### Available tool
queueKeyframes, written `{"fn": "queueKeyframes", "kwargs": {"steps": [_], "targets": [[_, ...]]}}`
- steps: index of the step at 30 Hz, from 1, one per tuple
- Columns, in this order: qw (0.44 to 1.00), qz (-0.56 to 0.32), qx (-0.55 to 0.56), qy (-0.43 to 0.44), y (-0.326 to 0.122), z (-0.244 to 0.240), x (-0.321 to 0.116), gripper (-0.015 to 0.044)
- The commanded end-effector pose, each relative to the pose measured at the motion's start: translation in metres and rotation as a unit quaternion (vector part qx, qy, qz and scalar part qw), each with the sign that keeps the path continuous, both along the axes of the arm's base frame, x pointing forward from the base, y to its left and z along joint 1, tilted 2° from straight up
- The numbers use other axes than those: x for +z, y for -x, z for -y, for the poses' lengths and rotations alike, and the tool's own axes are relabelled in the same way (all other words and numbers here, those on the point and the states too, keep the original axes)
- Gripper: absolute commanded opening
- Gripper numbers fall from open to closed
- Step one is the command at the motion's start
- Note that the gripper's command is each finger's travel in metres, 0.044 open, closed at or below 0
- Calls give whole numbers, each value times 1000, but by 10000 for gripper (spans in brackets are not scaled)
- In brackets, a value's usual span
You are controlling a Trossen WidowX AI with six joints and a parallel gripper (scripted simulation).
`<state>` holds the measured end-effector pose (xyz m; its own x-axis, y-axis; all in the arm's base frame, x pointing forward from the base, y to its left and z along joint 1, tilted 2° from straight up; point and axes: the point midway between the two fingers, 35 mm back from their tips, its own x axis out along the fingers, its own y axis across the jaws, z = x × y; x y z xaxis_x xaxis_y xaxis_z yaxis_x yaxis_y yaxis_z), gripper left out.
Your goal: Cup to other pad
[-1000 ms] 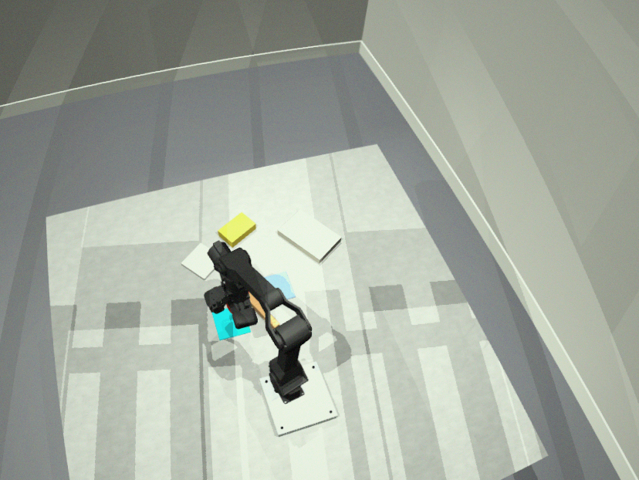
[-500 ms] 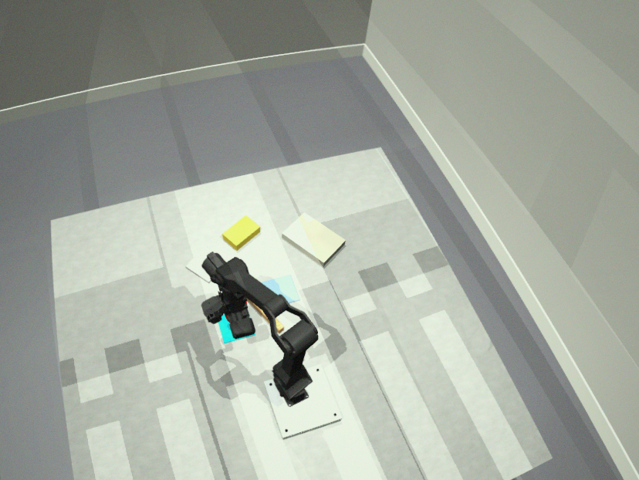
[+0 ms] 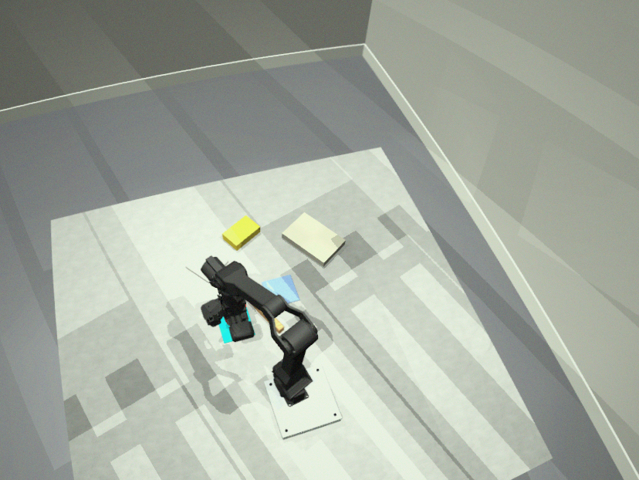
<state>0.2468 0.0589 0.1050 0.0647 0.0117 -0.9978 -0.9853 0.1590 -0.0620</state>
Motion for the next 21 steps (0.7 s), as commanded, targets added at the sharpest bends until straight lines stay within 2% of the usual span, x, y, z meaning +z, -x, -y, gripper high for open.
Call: {"fn": "queueKeyframes", "kwargs": {"steps": [1,21], "targets": [[1000,-4,-2,3,1,0,-7,0],[1000,-4,-2,3,1,-2,-33,0]]}}
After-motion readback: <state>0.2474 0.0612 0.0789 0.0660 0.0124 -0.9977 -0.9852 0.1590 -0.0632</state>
